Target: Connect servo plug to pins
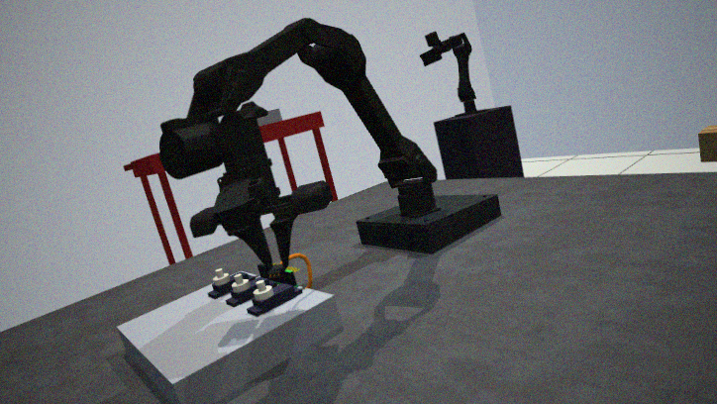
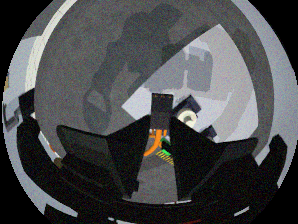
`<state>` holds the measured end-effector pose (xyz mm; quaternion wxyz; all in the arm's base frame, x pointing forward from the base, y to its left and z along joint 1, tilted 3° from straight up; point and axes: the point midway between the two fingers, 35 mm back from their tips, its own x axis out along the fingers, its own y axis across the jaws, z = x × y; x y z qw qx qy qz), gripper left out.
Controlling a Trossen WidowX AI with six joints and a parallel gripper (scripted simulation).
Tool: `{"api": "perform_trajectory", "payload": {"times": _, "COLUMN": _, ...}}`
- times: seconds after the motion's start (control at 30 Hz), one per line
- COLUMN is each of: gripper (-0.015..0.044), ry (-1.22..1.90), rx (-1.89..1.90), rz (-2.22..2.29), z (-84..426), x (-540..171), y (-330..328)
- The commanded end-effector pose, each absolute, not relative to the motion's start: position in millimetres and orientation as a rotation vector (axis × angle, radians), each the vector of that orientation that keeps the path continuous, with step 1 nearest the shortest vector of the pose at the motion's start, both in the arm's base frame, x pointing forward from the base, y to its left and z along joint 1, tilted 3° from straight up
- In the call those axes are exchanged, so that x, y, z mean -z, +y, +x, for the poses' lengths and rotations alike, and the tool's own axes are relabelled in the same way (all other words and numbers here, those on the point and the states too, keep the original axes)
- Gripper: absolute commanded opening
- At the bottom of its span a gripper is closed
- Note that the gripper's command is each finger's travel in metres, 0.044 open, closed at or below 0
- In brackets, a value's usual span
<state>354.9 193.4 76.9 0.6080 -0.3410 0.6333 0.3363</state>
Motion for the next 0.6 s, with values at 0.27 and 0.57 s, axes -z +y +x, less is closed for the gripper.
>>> {"api": "perform_trajectory", "payload": {"times": 0.27, "gripper": 0.0000, "ry": 1.509, "rx": -0.612, "rz": -0.623, "z": 330, "x": -88, "y": 163}}
{"api": "perform_trajectory", "payload": {"times": 0.57, "gripper": 0.0000, "ry": 1.544, "rx": -0.480, "rz": -0.496, "z": 306, "x": -90, "y": 139}}
